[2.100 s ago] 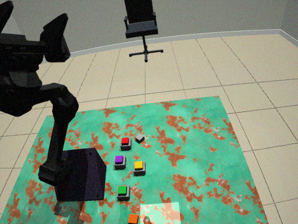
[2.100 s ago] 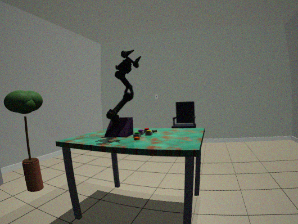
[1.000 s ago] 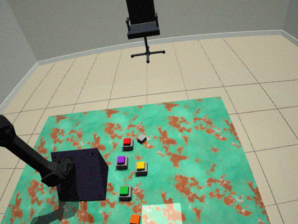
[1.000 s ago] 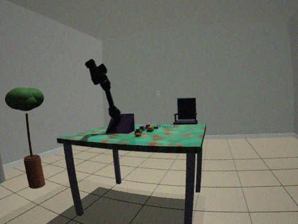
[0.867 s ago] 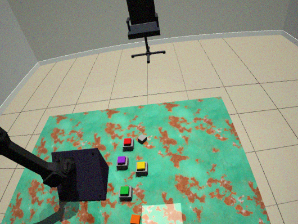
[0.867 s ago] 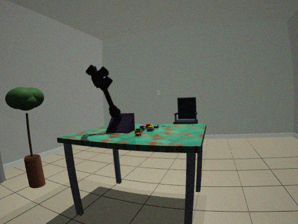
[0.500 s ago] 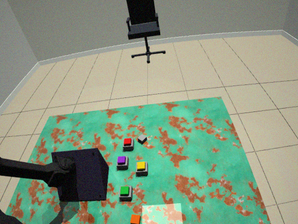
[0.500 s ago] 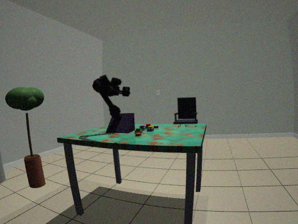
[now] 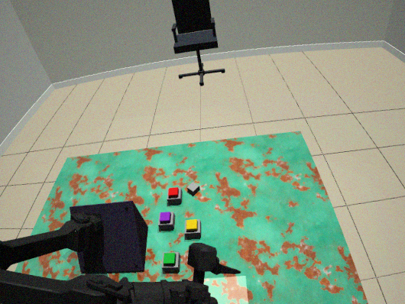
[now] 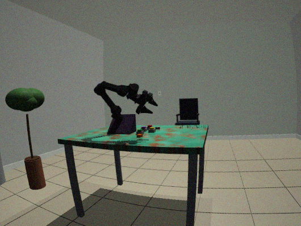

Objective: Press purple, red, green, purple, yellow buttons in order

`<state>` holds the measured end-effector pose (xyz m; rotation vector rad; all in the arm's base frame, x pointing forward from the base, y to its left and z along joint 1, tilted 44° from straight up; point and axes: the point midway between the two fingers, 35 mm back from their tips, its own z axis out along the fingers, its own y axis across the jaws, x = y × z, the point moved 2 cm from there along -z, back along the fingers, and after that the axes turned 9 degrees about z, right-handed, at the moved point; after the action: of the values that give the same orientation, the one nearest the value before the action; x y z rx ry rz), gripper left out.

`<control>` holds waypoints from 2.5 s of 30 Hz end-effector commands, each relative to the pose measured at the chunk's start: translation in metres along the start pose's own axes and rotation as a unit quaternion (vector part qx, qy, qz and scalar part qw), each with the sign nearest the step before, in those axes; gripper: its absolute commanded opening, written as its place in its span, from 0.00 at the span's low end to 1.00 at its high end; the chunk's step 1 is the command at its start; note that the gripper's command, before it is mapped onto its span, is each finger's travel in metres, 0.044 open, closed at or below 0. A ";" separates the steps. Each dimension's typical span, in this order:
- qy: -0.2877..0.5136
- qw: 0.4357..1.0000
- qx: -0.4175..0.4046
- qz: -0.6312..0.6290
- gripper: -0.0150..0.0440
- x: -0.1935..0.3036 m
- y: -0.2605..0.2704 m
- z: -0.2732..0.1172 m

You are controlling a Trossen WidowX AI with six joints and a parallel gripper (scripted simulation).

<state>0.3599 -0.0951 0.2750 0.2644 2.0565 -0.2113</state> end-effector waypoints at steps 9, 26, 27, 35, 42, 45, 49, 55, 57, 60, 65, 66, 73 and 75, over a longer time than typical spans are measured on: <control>0.297 0.954 0.027 0.017 0.93 0.161 0.112 0.030; 0.393 0.855 0.267 -0.208 0.93 0.320 0.149 -0.052; 0.393 0.855 0.267 -0.208 0.93 0.320 0.149 -0.052; 0.393 0.855 0.267 -0.208 0.75 0.342 0.125 -0.029; 0.392 0.855 0.268 -0.208 0.44 0.354 0.110 -0.019; 0.392 0.855 0.268 -0.208 0.31 0.354 0.110 -0.019; 0.392 0.855 0.268 -0.208 0.29 0.354 0.110 -0.019; 0.392 0.855 0.268 -0.208 0.29 0.354 0.110 -0.019; 0.392 0.855 0.268 -0.208 0.29 0.354 0.110 -0.018; 0.392 0.855 0.268 -0.208 0.29 0.356 0.107 -0.016; 0.392 0.855 0.268 -0.208 0.29 0.361 0.102 -0.011; 0.392 0.855 0.268 -0.208 0.29 0.362 0.101 -0.010; 0.392 0.855 0.269 -0.208 0.29 0.368 0.094 -0.004; 0.392 0.855 0.269 -0.208 0.29 0.370 0.092 -0.003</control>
<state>0.2119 0.0362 -0.0478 0.2704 2.8175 -1.1006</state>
